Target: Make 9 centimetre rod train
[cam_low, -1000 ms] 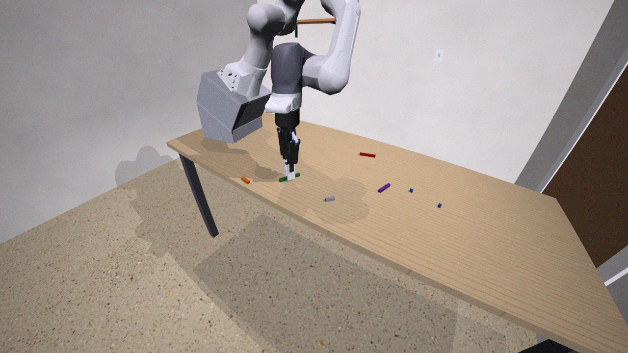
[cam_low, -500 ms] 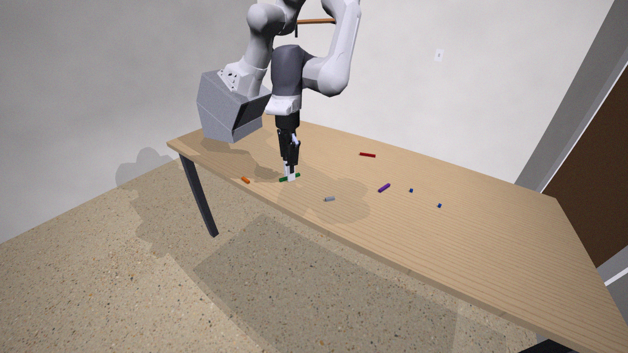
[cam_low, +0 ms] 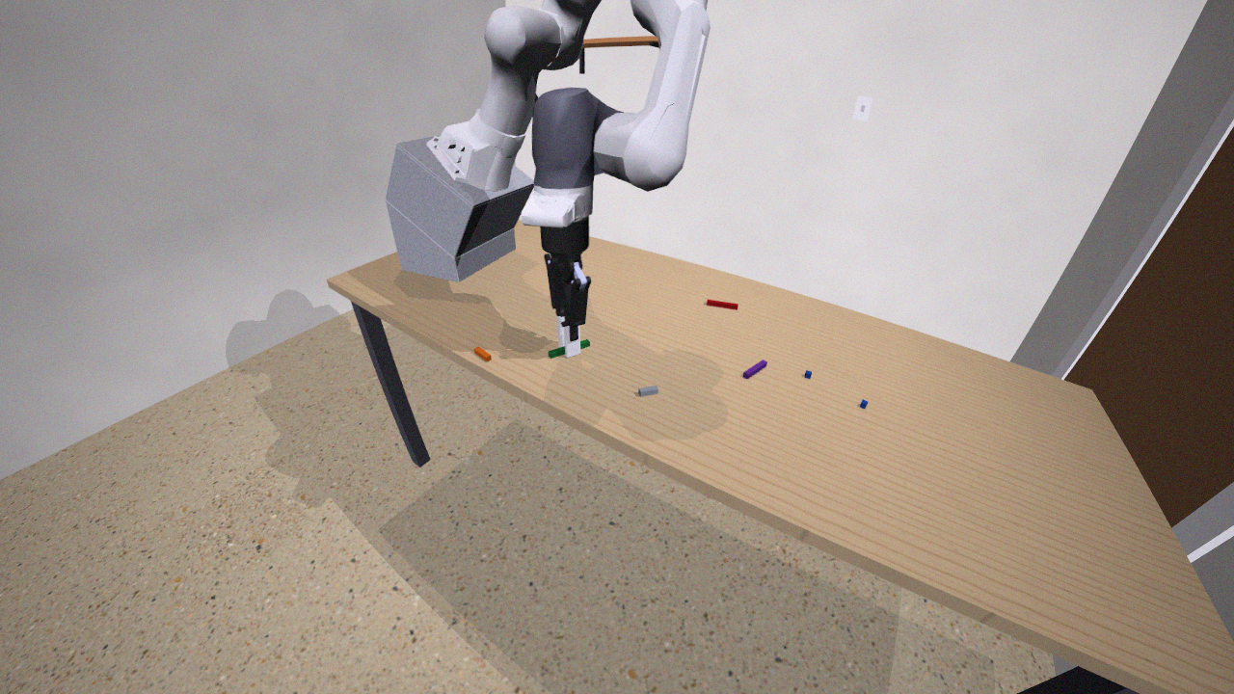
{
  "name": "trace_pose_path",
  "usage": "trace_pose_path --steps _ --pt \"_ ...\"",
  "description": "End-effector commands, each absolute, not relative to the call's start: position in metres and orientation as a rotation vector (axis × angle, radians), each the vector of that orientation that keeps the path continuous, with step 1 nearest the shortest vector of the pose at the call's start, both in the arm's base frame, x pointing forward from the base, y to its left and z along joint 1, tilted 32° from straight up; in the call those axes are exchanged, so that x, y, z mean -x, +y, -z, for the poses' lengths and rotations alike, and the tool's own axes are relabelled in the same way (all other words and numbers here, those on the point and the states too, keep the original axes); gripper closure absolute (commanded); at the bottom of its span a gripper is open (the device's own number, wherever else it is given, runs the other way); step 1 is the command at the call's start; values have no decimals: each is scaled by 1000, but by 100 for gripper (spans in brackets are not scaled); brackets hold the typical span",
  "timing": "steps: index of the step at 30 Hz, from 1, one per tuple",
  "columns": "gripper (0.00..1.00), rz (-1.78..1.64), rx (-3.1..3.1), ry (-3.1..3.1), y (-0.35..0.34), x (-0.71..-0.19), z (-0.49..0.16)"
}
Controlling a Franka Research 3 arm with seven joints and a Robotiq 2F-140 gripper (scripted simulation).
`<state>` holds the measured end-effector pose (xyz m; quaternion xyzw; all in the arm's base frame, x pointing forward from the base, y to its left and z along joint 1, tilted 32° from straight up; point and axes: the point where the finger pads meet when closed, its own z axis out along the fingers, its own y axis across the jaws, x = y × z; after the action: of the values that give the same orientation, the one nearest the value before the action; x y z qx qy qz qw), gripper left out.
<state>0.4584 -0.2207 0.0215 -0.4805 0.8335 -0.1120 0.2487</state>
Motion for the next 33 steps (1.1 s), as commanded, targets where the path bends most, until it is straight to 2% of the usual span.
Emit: trace_pose_path --steps 1,15,16,33 --pt "77 307 1318 2264 -219 -460 -21" --pt "77 307 1318 2264 -219 -460 -21" --pt "88 307 1318 2264 -219 -460 -21" --pt "88 307 1318 2264 -219 -460 -21"
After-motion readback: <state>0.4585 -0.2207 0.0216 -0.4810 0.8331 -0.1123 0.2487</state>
